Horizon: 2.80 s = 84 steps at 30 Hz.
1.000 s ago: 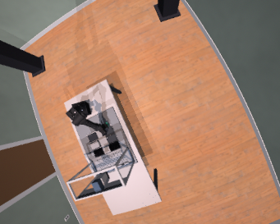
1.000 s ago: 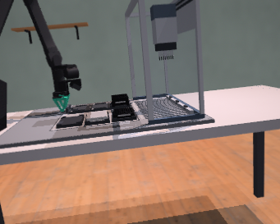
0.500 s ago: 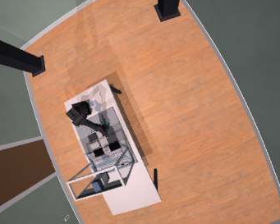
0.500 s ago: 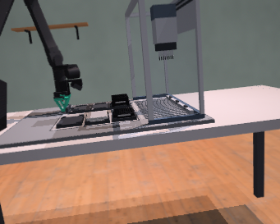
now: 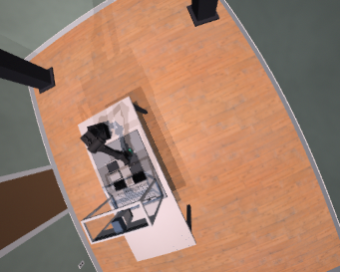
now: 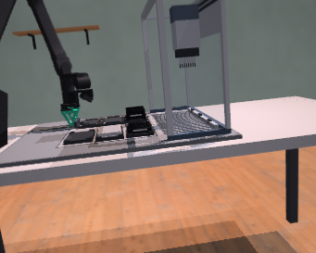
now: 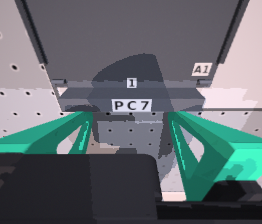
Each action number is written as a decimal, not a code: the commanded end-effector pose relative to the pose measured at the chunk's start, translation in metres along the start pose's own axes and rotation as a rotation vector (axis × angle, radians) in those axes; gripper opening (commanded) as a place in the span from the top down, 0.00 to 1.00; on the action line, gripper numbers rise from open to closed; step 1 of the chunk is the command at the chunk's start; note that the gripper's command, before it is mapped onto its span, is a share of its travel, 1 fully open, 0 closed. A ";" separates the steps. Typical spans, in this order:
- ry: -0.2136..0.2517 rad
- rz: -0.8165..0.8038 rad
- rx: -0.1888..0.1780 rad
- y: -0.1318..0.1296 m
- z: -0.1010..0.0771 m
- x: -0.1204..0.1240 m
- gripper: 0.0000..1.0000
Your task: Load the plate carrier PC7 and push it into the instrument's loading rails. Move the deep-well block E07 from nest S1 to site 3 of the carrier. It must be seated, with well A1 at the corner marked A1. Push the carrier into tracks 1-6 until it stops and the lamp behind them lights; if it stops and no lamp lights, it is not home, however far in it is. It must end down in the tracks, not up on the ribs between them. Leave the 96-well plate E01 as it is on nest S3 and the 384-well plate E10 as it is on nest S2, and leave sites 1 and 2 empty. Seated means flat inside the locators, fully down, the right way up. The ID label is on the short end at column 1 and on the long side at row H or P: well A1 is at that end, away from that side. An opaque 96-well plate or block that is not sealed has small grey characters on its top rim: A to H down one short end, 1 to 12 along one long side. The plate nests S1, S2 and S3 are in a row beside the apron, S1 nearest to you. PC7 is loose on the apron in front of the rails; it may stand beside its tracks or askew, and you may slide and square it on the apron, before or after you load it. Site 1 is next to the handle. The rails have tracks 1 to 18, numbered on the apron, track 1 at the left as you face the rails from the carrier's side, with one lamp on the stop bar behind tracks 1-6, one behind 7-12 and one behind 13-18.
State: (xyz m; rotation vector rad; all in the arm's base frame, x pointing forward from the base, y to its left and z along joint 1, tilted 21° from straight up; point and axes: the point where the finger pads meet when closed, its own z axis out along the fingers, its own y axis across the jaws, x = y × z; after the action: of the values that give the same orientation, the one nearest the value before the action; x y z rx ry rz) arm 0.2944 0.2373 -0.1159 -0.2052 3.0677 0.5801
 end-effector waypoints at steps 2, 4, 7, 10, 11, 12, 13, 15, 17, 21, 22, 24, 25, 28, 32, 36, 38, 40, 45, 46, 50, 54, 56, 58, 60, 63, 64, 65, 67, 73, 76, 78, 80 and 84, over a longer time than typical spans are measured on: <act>-0.013 0.002 0.005 -0.005 -0.001 -0.016 0.20; -0.013 0.002 0.005 -0.005 -0.001 -0.016 0.20; -0.013 0.002 0.006 -0.005 -0.001 -0.017 0.20; -0.016 0.001 0.005 -0.005 -0.001 -0.019 0.20; -0.017 0.001 0.005 -0.005 -0.001 -0.020 0.20; -0.016 0.001 0.005 -0.005 -0.001 -0.020 0.20; -0.016 0.001 0.005 -0.005 -0.001 -0.020 0.20; -0.018 0.001 0.004 -0.005 -0.001 -0.022 0.20; -0.018 0.001 0.004 -0.005 -0.001 -0.022 0.20; -0.018 0.001 0.004 -0.005 -0.001 -0.023 0.20; -0.022 -0.001 0.002 -0.004 -0.001 -0.025 0.20; -0.017 0.001 0.005 -0.005 -0.001 -0.024 0.20; -0.017 0.001 0.005 -0.005 -0.001 -0.025 0.20; -0.019 0.000 0.004 -0.005 -0.001 -0.027 0.20; -0.020 0.004 0.003 -0.005 -0.001 -0.028 0.20; -0.020 0.007 0.003 -0.005 -0.001 -0.030 0.20; -0.020 0.007 0.003 -0.005 -0.001 -0.030 0.20; -0.020 0.008 0.003 -0.005 -0.001 -0.031 0.20; -0.020 0.009 0.003 -0.005 -0.002 -0.033 0.20; -0.020 0.009 0.003 -0.005 -0.002 -0.033 0.20; -0.020 0.009 0.003 -0.005 -0.002 -0.035 0.20; -0.021 0.009 0.003 -0.005 -0.002 -0.036 0.20; -0.024 0.008 0.002 -0.004 -0.002 -0.038 0.20; -0.018 0.009 0.004 -0.005 -0.002 -0.037 0.20; -0.023 0.007 0.002 -0.004 -0.002 -0.039 0.20; -0.021 0.008 0.003 -0.004 -0.002 -0.040 0.20; -0.022 0.007 0.003 -0.004 -0.002 -0.041 0.20; -0.022 0.007 0.003 -0.004 -0.002 -0.041 0.20; -0.021 0.007 0.003 -0.004 -0.002 -0.042 0.20; -0.025 0.005 0.001 -0.003 -0.002 -0.044 0.20; -0.020 0.005 0.003 -0.004 -0.002 -0.044 0.20; -0.023 0.004 0.002 -0.003 -0.002 -0.046 0.20; -0.022 0.003 0.003 -0.003 -0.002 -0.046 0.20; -0.022 0.002 0.002 -0.003 -0.002 -0.048 0.20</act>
State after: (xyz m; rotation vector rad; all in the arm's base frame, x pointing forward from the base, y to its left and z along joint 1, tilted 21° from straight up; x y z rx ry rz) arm 0.3154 0.2375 -0.1160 -0.2061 3.0845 0.5727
